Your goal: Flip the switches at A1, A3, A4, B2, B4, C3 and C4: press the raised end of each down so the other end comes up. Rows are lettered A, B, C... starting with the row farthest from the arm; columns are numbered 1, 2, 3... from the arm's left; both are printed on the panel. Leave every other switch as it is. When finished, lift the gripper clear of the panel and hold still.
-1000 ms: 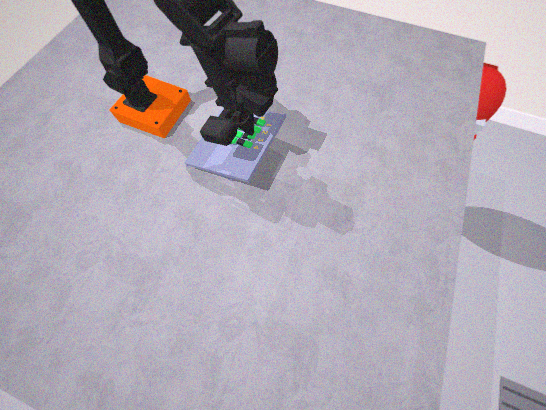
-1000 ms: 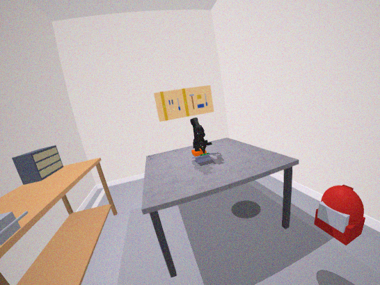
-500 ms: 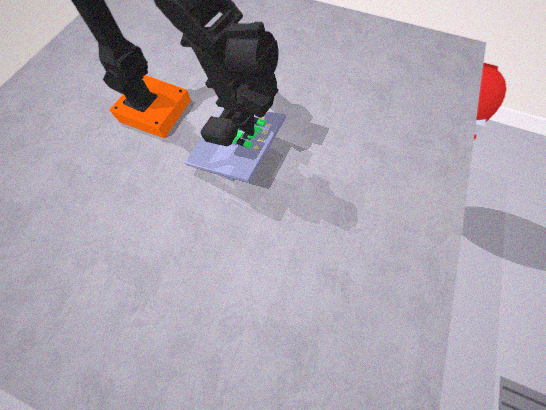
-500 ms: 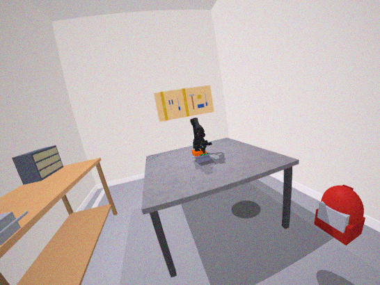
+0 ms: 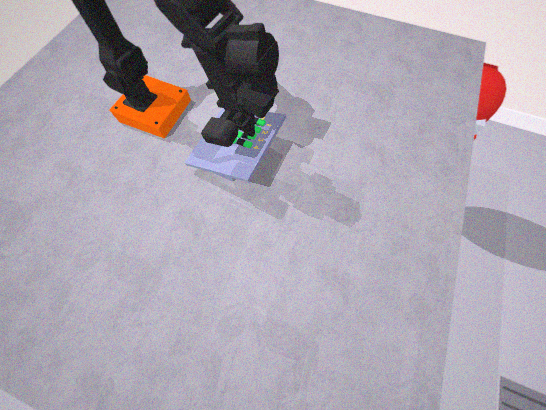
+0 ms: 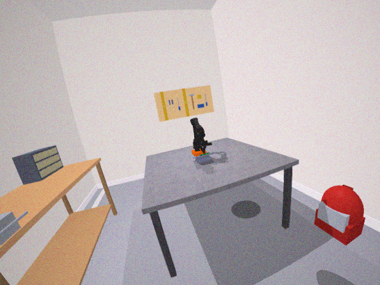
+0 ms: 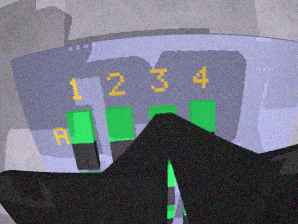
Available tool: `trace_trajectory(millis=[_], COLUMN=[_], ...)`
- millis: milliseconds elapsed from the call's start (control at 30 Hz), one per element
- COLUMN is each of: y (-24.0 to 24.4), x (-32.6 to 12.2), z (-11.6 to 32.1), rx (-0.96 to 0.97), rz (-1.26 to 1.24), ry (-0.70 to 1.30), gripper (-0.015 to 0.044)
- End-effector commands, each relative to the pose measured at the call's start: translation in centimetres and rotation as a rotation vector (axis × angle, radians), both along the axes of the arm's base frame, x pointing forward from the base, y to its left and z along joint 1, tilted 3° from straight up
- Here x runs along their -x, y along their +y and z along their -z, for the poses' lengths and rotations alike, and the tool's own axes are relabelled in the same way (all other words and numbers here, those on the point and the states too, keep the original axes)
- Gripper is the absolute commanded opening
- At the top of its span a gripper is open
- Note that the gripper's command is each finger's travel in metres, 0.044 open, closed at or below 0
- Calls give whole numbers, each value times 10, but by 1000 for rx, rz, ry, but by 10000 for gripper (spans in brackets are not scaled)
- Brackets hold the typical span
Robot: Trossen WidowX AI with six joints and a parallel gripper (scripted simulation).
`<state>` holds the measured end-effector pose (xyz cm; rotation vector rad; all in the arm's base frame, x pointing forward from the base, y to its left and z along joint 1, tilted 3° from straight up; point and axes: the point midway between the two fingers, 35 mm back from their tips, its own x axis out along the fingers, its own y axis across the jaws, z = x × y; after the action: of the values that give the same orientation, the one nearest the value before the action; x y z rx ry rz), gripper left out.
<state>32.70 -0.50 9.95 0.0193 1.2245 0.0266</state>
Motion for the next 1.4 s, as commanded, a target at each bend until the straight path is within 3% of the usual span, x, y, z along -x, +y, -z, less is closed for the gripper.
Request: trace_trajectory(millis=[0, 367, 567, 900, 1367], y=[0, 0, -2, -24, -23], x=[0, 0, 24, 41, 30], z=[2, 3, -58, -50, -17], rx=[-2, -2, -2, 1, 1], rz=[-2, -2, -1, -1, -1], ry=[2, 2, -22, -20, -47], gripper=[0, 0, 0, 0, 0])
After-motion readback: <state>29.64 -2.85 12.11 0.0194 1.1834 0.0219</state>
